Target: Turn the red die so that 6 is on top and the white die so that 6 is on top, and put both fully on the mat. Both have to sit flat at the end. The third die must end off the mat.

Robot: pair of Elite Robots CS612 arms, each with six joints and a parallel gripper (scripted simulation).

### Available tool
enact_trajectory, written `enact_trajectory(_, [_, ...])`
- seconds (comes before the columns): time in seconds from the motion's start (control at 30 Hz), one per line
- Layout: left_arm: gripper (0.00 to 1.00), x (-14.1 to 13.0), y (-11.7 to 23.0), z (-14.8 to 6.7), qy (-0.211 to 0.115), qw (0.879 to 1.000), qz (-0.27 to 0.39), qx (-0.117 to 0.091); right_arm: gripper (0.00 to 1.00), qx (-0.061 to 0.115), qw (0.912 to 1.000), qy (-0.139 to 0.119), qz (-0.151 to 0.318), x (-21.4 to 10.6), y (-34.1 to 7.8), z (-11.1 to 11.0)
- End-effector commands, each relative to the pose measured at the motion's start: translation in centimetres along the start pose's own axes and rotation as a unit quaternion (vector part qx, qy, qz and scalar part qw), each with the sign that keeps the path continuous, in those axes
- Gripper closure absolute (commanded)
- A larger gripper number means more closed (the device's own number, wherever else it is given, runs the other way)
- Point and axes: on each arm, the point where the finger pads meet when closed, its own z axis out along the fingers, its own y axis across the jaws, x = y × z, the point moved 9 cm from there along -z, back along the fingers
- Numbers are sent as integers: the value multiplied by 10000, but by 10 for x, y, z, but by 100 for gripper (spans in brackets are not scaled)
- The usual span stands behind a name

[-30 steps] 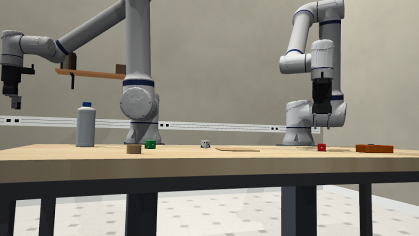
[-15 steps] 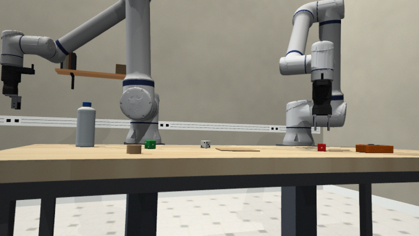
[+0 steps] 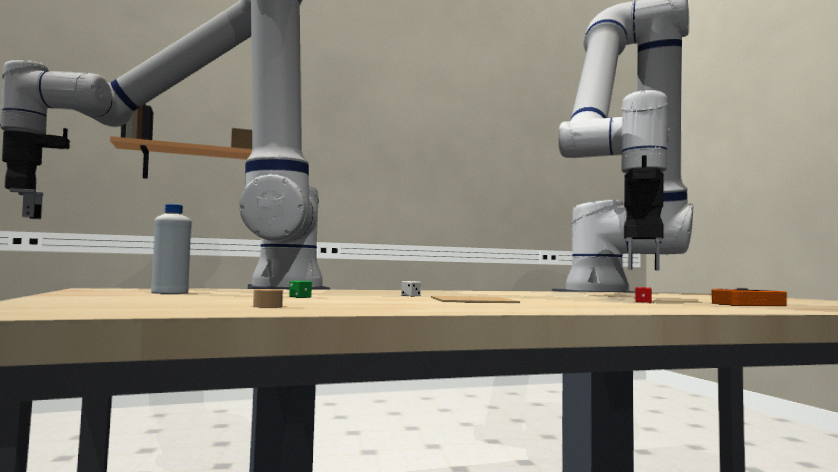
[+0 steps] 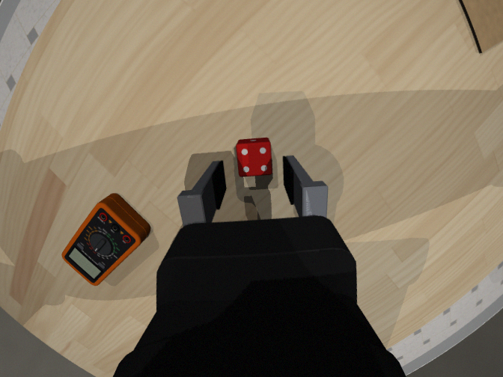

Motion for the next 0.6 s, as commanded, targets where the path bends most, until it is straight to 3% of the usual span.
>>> enact_trajectory(0.0, [13,1,0,5,10,10000,0,0,0,2,10000,-10,0,-1,0,-1])
enact_trajectory(0.57, [13,1,0,24,10,10000,0,0,0,2,10000,-10,0,-1,0,-1])
